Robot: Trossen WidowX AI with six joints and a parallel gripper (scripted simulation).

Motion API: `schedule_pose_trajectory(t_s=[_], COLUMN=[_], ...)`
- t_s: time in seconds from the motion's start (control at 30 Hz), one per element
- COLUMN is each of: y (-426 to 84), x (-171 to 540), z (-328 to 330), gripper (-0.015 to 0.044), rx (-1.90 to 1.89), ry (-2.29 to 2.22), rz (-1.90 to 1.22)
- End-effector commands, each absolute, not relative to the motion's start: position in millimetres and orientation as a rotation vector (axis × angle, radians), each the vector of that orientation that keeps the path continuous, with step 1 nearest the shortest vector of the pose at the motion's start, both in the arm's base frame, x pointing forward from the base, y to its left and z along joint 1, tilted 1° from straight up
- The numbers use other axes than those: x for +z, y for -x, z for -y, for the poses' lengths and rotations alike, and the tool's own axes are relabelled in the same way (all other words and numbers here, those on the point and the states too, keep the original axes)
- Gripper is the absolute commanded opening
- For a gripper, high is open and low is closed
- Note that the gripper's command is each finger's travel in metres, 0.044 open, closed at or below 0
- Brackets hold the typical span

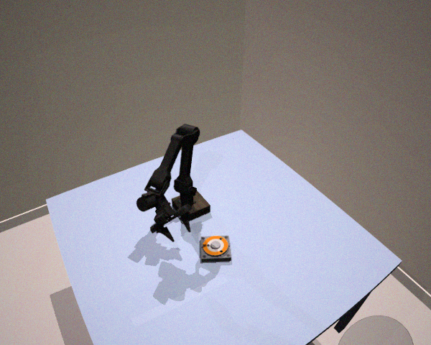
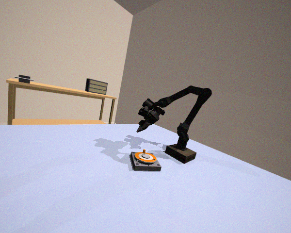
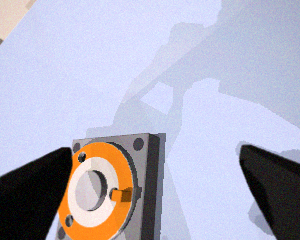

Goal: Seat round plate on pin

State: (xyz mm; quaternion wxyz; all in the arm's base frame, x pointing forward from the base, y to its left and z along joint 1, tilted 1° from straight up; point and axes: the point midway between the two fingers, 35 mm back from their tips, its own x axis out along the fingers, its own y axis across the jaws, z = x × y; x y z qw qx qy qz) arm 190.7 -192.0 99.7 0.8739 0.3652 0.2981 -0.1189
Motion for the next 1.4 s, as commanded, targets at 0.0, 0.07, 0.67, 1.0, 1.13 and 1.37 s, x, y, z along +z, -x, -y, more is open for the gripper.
schedule_pose_trajectory(t_s=[0.0,0.07,0.67,1.0,1.13,1.37], y=[-191.8,-199.9,-265.4,-269.8,-270.7,-270.5], x=[99.3,96.0,79.3,81.1,69.0,33.7], z=[191.5,187.6,123.6,117.8,118.1,117.7], gripper=[0.0374,0.0321,0.0,0.0,0.0,0.0], rx=[-0.247,-0.239,-0.131,-0.119,-0.119,-0.119], ry=[-0.762,-0.754,-0.209,-0.122,-0.122,-0.122], rz=[-0.632,-0.708,-1.485,-1.549,-1.549,-1.549])
